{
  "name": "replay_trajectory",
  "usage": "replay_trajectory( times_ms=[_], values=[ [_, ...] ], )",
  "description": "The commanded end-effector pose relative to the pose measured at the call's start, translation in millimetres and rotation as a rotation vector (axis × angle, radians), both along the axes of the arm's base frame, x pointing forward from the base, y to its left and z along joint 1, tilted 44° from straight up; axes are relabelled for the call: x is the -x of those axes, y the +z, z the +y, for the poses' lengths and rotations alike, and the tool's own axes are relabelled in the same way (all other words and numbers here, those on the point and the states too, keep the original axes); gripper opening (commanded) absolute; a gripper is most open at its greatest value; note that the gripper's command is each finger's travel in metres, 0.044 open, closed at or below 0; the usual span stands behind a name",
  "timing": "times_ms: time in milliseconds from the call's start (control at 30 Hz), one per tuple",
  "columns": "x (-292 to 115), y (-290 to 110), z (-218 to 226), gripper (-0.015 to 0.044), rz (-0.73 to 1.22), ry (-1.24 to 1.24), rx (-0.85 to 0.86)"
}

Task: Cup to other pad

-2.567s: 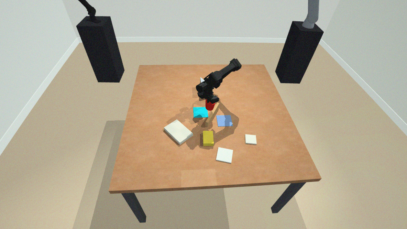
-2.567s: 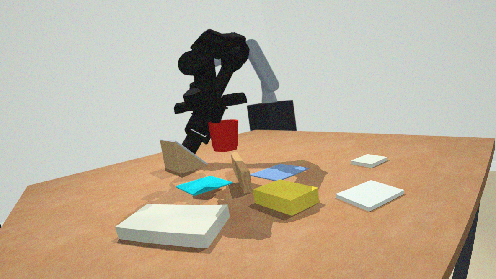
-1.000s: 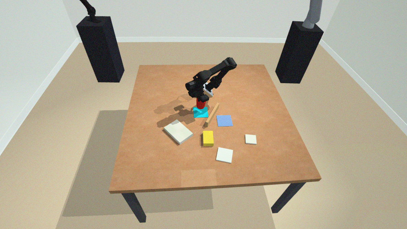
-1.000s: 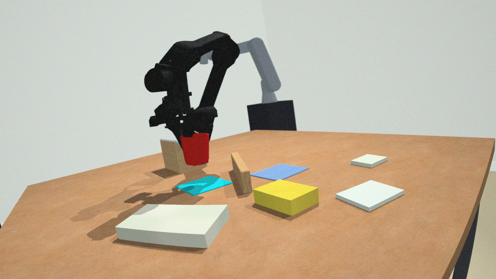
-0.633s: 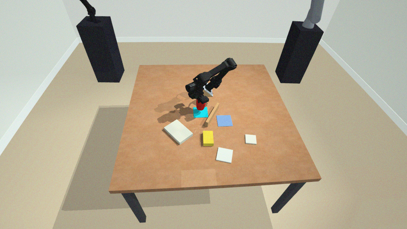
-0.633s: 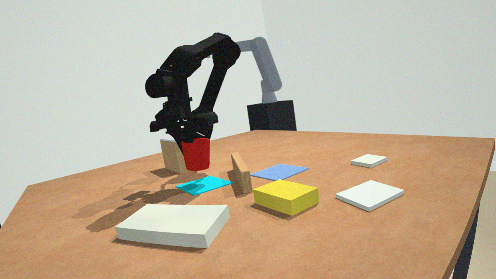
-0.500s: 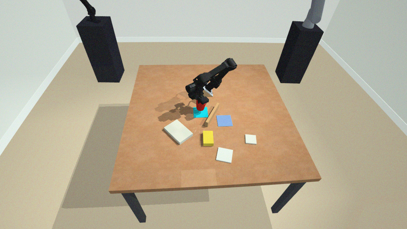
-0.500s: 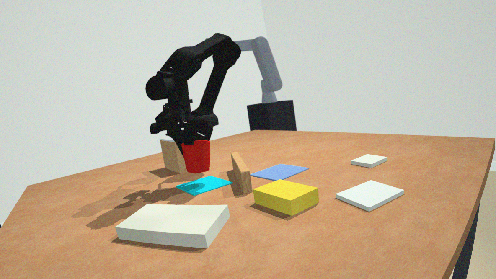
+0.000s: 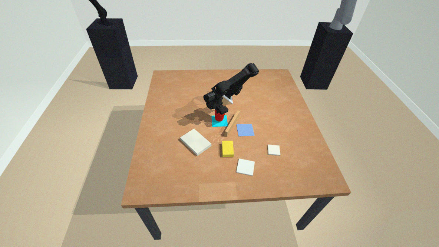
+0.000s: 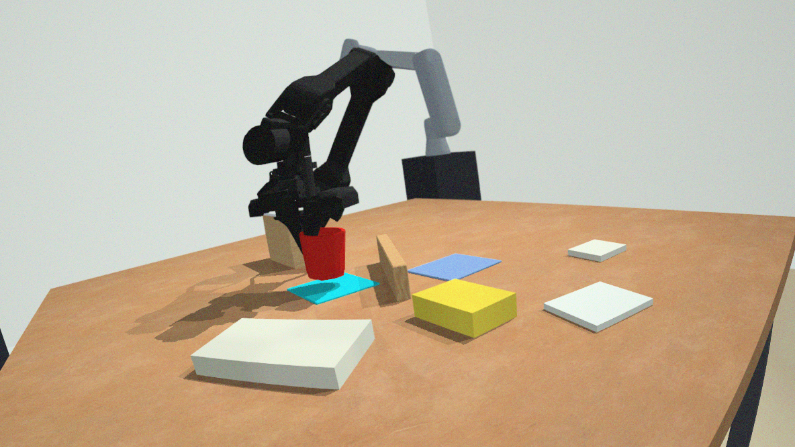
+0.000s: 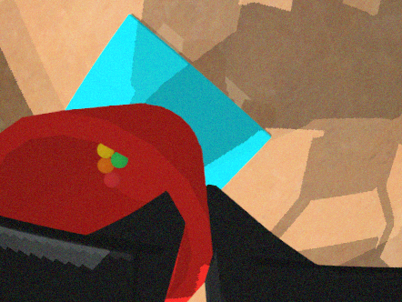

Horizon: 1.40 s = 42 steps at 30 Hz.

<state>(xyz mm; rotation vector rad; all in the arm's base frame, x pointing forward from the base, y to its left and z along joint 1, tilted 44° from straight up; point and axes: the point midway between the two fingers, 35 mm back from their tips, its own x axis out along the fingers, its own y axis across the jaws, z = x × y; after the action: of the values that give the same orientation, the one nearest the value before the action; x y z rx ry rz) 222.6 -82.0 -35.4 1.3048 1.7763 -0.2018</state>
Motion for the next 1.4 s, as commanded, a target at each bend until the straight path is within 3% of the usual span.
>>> replay_trajectory(
  times_ms=[0, 700, 867, 1367],
  values=[
    [0.5, -3.7, 5.0, 0.0000, 0.002, -0.003, -0.005],
    [1.4, -8.6, 9.2, 0.0000, 0.001, 0.001, -0.001],
    [1.4, -8.6, 9.2, 0.0128, 0.001, 0.001, -0.001],
    [0.1, -1.1, 1.3, 0.0128, 0.001, 0.000, -0.001]
  ],
)
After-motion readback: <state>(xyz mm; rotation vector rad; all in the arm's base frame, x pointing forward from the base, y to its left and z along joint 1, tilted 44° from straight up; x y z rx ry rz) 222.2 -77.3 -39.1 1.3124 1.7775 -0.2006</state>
